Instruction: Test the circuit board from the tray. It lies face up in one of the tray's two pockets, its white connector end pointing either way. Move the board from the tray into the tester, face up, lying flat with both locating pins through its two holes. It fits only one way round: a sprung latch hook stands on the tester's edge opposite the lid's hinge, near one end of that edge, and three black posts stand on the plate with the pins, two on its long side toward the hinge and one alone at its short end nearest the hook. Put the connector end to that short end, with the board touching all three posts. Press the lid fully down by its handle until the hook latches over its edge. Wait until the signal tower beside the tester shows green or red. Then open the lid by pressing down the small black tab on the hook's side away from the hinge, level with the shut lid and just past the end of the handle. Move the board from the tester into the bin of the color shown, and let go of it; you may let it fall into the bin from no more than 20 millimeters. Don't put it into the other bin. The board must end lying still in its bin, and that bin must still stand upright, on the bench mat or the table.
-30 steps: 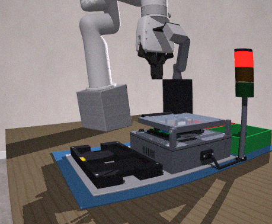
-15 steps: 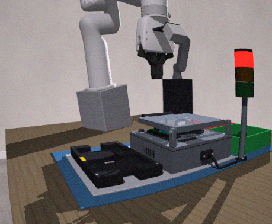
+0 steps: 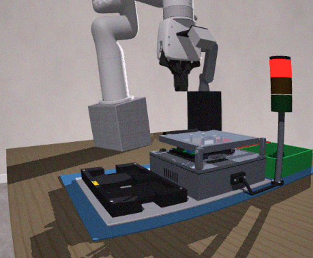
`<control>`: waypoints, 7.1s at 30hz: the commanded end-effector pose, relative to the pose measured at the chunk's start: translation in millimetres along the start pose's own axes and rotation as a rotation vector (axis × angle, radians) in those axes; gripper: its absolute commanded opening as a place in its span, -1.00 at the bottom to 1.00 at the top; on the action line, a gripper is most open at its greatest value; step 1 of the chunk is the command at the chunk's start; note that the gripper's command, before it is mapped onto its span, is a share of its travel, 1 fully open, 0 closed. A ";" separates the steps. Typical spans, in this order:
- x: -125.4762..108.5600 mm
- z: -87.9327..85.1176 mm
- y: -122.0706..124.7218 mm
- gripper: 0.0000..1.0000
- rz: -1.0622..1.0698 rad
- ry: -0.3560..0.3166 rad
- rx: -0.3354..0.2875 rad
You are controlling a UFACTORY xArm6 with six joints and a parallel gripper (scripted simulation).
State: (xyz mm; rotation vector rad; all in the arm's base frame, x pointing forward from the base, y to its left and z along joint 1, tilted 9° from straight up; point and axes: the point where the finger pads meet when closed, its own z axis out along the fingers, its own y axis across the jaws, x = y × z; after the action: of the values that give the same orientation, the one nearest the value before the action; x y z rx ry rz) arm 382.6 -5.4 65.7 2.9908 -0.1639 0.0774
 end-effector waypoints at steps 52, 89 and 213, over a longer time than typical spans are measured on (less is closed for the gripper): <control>1.3 68.8 -62.5 -1.00 0.000 0.004 0.001; 2.8 94.1 -62.8 -1.00 0.000 0.004 0.001; 2.6 38.8 -62.8 -1.00 -0.880 0.004 -0.001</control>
State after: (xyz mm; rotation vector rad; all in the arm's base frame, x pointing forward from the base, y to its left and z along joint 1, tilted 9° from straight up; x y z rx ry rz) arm 392.5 49.9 17.4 2.7921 1.0035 -0.0048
